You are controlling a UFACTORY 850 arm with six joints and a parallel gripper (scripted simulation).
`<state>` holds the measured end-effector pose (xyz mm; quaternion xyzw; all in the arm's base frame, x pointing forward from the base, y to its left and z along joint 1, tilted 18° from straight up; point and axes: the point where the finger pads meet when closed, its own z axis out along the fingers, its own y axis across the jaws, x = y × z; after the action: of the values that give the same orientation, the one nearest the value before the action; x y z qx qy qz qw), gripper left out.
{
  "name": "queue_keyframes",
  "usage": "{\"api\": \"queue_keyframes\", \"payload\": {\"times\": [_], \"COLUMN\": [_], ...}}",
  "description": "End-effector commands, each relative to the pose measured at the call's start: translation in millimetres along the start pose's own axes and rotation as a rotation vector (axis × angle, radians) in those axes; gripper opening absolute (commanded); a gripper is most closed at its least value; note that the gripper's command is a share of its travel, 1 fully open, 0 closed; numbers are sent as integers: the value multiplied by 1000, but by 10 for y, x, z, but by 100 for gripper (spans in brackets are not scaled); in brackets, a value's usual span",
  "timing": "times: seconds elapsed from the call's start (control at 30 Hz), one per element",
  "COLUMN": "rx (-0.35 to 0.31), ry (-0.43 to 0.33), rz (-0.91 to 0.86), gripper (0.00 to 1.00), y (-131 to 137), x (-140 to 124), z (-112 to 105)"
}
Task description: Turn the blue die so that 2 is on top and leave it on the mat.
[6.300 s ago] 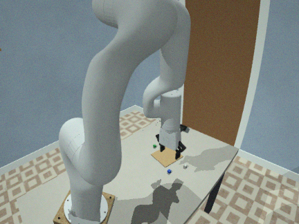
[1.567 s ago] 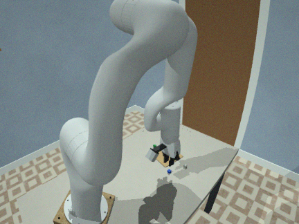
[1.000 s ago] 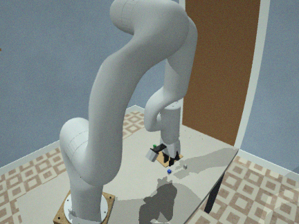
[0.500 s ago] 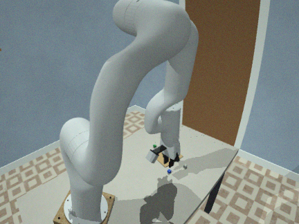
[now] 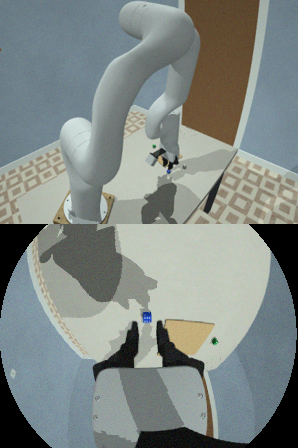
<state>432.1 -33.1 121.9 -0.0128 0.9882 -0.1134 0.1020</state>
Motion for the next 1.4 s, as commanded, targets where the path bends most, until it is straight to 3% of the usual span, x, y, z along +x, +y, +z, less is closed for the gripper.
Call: {"api": "queue_keyframes", "payload": {"times": [0.0,0.53,1.37], "rx": [2,2,2], "ry": [-8,-8,-8], "rz": [1,1,1], "gripper": [31,31,31], "y": [0,1,2], "x": [-7,-5,-5], "z": [73,238,258]}}
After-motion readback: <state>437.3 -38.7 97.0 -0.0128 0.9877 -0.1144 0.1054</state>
